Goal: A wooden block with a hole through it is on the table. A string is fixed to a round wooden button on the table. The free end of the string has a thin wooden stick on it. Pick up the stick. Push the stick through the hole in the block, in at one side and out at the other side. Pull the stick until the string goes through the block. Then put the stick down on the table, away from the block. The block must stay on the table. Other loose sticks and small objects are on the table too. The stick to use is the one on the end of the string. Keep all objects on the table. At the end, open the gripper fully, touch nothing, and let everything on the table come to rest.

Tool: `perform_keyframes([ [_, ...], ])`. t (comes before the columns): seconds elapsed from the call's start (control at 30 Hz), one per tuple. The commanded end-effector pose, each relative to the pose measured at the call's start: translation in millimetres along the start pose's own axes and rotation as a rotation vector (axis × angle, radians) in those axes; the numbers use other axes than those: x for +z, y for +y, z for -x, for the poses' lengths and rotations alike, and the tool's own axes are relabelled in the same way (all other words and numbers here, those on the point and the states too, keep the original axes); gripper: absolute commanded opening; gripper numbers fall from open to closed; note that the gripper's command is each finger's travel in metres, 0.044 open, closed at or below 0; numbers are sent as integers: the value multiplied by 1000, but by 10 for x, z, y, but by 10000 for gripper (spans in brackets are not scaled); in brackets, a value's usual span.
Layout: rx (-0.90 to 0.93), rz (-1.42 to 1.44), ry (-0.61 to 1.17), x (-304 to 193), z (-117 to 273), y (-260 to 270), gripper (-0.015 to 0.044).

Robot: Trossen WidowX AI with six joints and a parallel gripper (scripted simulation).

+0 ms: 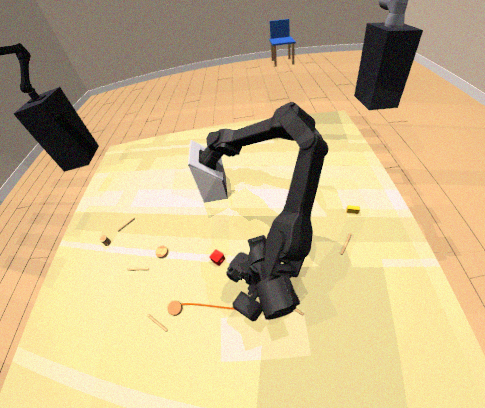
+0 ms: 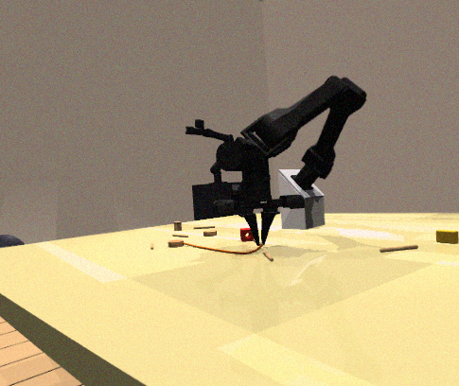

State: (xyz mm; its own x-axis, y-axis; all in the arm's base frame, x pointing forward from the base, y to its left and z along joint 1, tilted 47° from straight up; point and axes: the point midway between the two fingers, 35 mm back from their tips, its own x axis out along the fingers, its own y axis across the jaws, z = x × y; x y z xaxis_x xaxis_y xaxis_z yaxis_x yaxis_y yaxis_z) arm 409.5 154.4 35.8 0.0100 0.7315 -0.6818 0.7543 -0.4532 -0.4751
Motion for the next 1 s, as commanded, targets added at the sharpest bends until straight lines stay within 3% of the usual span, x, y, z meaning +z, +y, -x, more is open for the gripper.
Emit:
perform_keyframes([
  [0.0,5,-2,0,26,5,3,0],
  [0.97,6,-3,-3,412,3,36,0],
])
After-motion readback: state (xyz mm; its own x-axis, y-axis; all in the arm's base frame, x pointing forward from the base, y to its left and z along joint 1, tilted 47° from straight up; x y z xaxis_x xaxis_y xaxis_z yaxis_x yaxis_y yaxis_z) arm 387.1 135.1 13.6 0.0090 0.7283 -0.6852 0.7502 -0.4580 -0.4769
